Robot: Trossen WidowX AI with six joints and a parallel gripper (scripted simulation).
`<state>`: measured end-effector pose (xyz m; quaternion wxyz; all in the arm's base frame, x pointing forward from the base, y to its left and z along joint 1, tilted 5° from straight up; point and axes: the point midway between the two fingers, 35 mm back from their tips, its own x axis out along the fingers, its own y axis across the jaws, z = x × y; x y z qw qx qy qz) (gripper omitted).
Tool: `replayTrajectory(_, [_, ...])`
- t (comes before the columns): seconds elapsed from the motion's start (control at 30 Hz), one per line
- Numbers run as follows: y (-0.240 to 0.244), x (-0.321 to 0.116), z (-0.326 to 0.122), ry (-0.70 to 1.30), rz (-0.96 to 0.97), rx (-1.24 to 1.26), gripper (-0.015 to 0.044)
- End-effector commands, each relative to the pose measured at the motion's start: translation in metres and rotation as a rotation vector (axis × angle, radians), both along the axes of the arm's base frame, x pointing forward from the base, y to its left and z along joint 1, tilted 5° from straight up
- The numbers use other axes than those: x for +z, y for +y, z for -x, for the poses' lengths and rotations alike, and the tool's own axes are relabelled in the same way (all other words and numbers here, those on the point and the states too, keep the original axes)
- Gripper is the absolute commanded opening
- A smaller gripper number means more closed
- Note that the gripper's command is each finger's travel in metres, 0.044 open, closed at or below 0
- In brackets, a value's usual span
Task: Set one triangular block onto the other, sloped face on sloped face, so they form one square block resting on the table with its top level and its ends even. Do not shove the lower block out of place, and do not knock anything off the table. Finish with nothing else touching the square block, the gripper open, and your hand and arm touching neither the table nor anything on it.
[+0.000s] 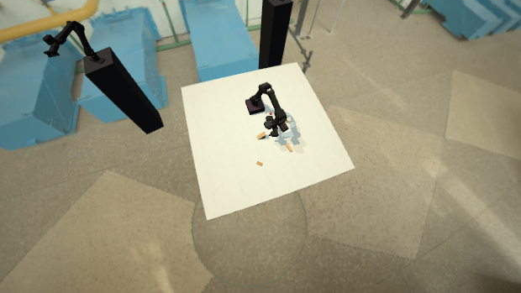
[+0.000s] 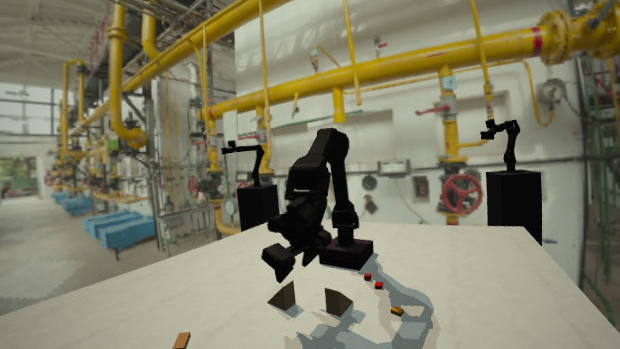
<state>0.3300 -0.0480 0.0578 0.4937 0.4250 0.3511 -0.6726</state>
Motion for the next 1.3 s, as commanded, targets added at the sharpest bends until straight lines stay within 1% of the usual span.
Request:
replayTrajectory(0.0, [-0.001,-0.003,0.000,0.003,0.011,-0.002,0.0440])
replayTrajectory(1.27, [-0.024,-0.060,0.006,0.004,0.012,0.000,0.0440])
